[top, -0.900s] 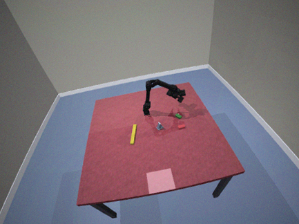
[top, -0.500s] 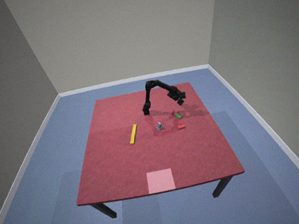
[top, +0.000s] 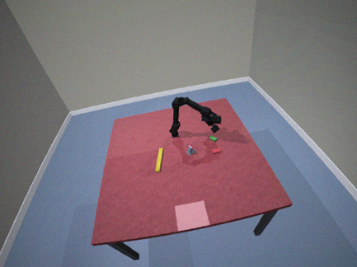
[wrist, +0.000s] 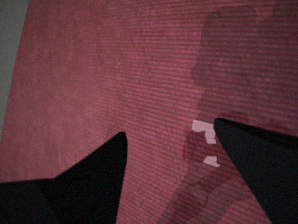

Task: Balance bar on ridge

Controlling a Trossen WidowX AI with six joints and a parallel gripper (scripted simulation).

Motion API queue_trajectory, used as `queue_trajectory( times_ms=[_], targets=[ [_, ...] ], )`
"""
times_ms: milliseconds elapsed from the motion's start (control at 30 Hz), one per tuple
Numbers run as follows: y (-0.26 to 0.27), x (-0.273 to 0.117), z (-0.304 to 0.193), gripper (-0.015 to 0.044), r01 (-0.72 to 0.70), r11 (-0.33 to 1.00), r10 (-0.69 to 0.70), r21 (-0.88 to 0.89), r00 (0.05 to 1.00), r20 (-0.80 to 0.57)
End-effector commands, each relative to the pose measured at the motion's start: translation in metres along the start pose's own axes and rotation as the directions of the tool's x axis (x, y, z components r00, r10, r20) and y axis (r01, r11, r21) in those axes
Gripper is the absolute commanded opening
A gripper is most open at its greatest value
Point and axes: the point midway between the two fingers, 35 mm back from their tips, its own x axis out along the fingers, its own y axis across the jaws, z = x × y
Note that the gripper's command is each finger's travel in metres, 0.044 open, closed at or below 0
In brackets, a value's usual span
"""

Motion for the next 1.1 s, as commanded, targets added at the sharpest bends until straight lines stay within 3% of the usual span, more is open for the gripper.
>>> queue_trajectory(
  times_ms=[0, 533, 1067],
  targets=[
    [-0.017, -0.016, -0.01, 0.0315, 0.054, 0.996, -0.054, 0.068, 0.999, 0.005],
    [-0.068, -0.069, -0.058, 0.0315, 0.205, 0.928, -0.219, 0.311, 0.976, 0.009],
    [-0.101, -0.121, -0.121, 0.0315, 0.329, 0.77, -0.365, 0.547, 0.93, -0.046]
  ],
)
